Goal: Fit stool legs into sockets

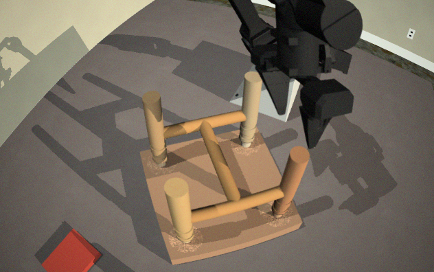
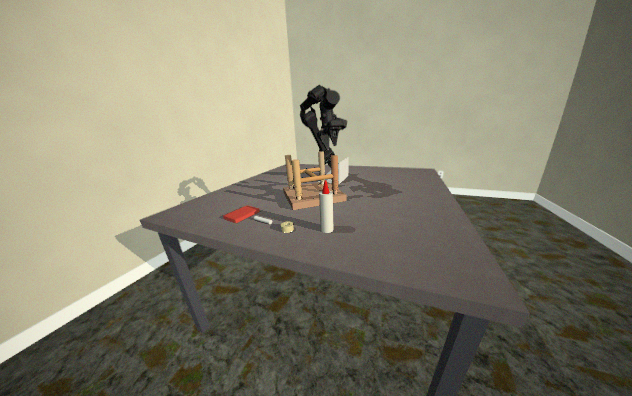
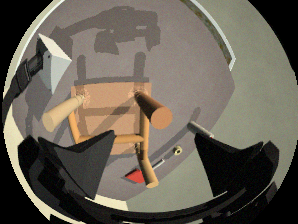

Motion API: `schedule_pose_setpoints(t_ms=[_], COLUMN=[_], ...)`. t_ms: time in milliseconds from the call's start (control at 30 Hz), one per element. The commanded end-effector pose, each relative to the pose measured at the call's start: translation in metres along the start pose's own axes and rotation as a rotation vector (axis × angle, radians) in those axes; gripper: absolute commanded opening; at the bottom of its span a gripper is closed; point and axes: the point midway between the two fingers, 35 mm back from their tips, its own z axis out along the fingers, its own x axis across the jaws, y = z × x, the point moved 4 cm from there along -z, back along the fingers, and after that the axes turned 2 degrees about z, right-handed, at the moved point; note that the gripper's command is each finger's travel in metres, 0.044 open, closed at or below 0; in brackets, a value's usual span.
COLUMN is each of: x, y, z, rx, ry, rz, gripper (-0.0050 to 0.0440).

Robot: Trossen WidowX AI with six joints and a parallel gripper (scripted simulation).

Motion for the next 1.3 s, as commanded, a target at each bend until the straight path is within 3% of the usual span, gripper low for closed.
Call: schedule_pose_setpoints(t_ms=[0, 33, 500, 567, 700, 967, 1267], x=[-0.0029, -0.0006, -0.0031, -0.0031, -0.0031, -0.0031, -0.0087], y=[0.0024, -0.0001, 0.0023, 0.0023, 0.0023, 0.0016, 0.0044], z=[-0.0054, -0.0029, -0.0064, -0.0064, -0.0064, -0.0065, -0.0054], rx=[-0.002, 0.001, -0.002, -0.002, -0.002, 0.003, 0.03], ry=[-0.001, -0.004, -0.002, -0.002, -0.002, -0.003, 0.004], rz=[-0.001, 0.001, -0.001, -0.001, -0.001, 0.012, 0.471], gripper=[0.044, 0.044, 0.0104, 0.0104, 0.0008, 0.0, 0.0])
